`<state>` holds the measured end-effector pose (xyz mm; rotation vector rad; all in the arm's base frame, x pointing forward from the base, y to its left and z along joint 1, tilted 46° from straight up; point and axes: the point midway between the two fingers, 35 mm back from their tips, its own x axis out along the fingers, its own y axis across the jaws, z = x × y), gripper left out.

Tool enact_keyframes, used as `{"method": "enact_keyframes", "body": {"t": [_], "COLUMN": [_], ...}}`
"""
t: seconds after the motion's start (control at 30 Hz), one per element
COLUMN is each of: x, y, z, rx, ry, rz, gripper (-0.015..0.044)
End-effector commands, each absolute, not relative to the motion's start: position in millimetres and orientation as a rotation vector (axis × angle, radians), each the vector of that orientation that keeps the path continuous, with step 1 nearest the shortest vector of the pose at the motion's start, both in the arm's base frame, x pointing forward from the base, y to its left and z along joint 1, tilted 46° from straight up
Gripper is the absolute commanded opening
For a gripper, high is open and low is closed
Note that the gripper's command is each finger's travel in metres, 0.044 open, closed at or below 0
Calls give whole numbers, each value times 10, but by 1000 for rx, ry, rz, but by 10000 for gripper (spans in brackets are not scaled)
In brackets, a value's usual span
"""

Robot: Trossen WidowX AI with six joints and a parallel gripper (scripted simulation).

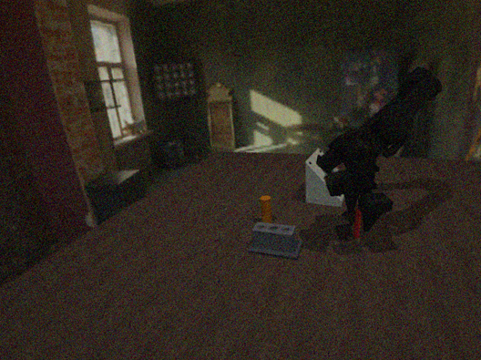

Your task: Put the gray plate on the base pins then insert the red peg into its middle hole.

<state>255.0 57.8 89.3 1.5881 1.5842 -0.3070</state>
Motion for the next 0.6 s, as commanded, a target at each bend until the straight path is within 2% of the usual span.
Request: {"method": "enact_keyframes", "body": {"t": [0.0, 0.5, 0.57], "x": [2535, 2535, 2535], "y": [615, 615, 615], "z": [863, 863, 863], "rx": [1595, 1595, 1595], "ry": [1591, 1591, 1591], "rz": [-309, -309, -309], "gripper": [440, 46, 33]}}
